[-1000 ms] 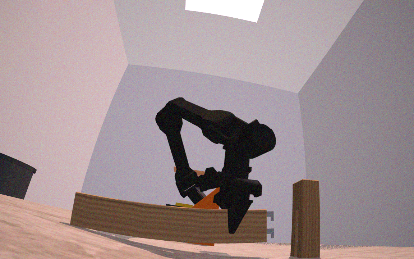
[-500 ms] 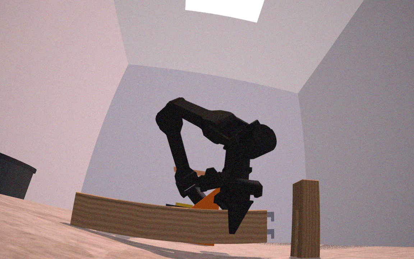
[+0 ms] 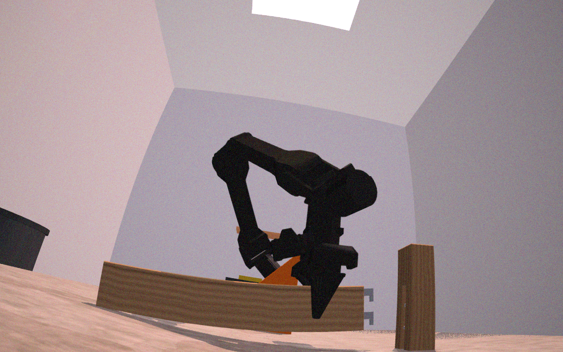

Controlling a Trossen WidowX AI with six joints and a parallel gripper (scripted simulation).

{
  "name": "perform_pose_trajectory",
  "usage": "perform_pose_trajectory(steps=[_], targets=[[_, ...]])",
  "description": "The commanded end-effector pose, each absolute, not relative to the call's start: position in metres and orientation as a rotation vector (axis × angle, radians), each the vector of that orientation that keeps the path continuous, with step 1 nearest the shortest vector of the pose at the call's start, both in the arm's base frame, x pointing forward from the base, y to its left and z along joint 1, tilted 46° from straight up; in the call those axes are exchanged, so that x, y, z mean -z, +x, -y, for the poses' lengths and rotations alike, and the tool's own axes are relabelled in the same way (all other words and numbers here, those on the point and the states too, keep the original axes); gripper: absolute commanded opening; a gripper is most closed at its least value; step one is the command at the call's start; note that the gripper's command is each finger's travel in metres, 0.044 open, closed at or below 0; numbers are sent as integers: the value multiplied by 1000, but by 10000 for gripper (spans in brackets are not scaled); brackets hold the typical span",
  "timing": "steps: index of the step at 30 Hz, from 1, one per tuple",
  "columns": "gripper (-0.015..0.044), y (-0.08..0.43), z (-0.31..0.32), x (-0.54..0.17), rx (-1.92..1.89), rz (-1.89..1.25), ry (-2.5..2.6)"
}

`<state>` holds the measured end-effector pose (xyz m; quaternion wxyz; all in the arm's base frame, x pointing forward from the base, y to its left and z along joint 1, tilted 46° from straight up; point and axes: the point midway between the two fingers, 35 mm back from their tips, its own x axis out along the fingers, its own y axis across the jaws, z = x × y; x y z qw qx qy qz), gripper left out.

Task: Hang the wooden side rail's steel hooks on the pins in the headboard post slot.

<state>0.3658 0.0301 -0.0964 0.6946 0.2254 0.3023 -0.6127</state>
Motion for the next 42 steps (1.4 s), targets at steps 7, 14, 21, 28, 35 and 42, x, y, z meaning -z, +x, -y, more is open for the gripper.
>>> perform_pose_trajectory(steps=[7,14,21,28,35,42], targets=[[0,366,-38,96,1353,-679,506],[0,365,-38,97,1353,-679,506],[0,365,-38,98,1353,-679,506],[0,366,-39,98,1353,-679,506],[0,365,-40,98,1353,-679,506],[0,365,-40,99,1353,-679,506]])
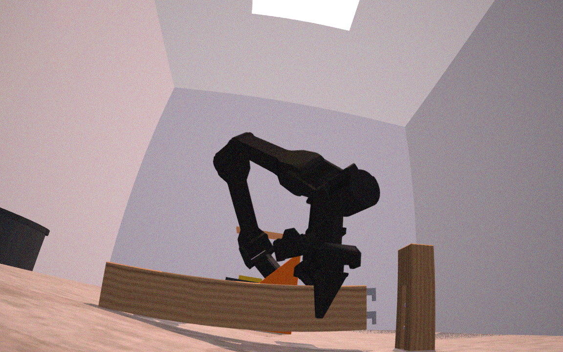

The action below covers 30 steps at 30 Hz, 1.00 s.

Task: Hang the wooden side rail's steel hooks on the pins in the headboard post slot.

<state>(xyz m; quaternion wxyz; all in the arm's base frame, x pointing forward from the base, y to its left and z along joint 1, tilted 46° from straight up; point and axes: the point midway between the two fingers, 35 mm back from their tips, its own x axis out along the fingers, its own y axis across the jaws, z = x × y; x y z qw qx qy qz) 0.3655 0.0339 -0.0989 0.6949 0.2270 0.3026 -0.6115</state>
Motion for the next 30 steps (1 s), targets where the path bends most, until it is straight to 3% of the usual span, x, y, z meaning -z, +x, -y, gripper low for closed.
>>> perform_pose_trajectory(steps=[1,30], targets=[[0,364,-40,99,1353,-679,506],[0,364,-42,101,1353,-679,506]])
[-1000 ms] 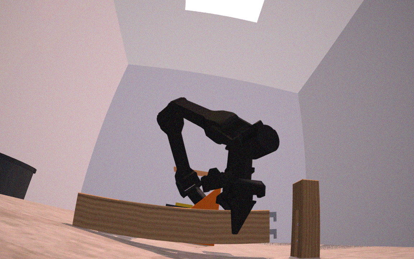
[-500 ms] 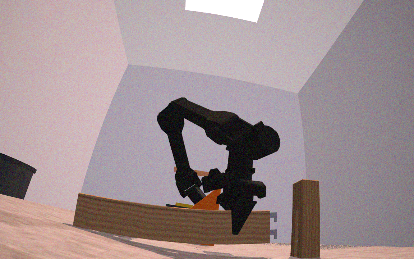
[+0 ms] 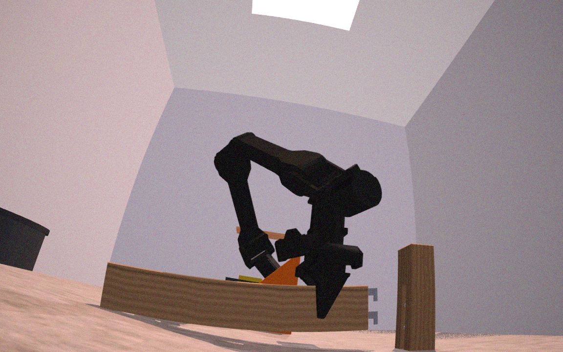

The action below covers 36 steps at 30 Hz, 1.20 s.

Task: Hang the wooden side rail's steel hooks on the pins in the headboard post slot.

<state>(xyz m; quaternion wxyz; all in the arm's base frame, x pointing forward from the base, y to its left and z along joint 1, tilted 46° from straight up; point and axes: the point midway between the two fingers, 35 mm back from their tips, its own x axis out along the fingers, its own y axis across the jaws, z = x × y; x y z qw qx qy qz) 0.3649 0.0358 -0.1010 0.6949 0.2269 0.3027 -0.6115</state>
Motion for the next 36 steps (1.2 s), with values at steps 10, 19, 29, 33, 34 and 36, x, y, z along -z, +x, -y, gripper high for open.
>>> perform_pose_trajectory(steps=[10,19,29,33,34,36], targets=[[0,364,-42,102,1353,-679,506],[0,365,-43,103,1353,-679,506],[0,364,-44,103,1353,-679,506],[0,363,-44,103,1353,-679,506],[0,363,-44,104,1353,-679,506],[0,363,-44,104,1353,-679,506]])
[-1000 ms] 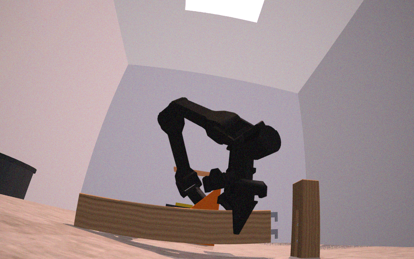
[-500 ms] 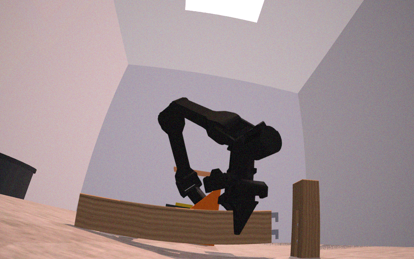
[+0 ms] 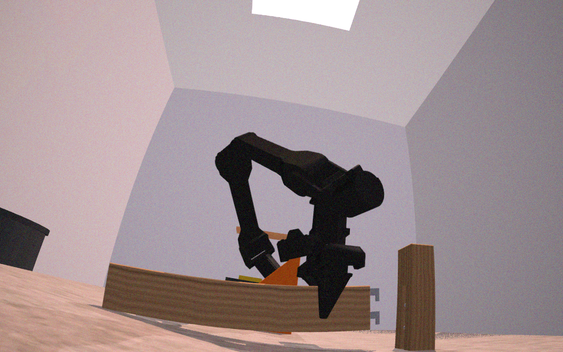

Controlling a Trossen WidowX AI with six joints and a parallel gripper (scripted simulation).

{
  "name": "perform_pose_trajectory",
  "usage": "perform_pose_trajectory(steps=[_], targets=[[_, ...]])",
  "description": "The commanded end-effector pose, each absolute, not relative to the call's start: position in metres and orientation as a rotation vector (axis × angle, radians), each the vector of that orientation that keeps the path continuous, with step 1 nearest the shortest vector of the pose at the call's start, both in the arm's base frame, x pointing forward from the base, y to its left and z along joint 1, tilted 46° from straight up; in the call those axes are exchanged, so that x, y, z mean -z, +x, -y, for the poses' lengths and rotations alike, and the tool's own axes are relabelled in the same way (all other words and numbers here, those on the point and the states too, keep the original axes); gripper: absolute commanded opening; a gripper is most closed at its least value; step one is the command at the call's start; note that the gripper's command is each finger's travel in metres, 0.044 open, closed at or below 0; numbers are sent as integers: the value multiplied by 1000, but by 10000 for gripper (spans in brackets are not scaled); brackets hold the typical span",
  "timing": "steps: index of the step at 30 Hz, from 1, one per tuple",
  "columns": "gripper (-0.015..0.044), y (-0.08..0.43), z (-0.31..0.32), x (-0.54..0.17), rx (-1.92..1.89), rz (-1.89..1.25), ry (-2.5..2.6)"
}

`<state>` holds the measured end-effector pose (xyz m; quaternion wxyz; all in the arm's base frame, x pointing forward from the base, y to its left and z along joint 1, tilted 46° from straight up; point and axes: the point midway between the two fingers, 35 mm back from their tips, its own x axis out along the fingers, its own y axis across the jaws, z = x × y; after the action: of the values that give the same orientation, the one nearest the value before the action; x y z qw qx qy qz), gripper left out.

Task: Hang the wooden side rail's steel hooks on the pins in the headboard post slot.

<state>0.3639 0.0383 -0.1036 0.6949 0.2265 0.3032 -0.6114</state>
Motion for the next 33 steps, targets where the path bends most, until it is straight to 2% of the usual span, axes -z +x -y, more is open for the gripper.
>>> perform_pose_trajectory(steps=[1,33], targets=[[0,363,-44,104,1353,-679,506],[0,363,-46,106,1353,-679,506]])
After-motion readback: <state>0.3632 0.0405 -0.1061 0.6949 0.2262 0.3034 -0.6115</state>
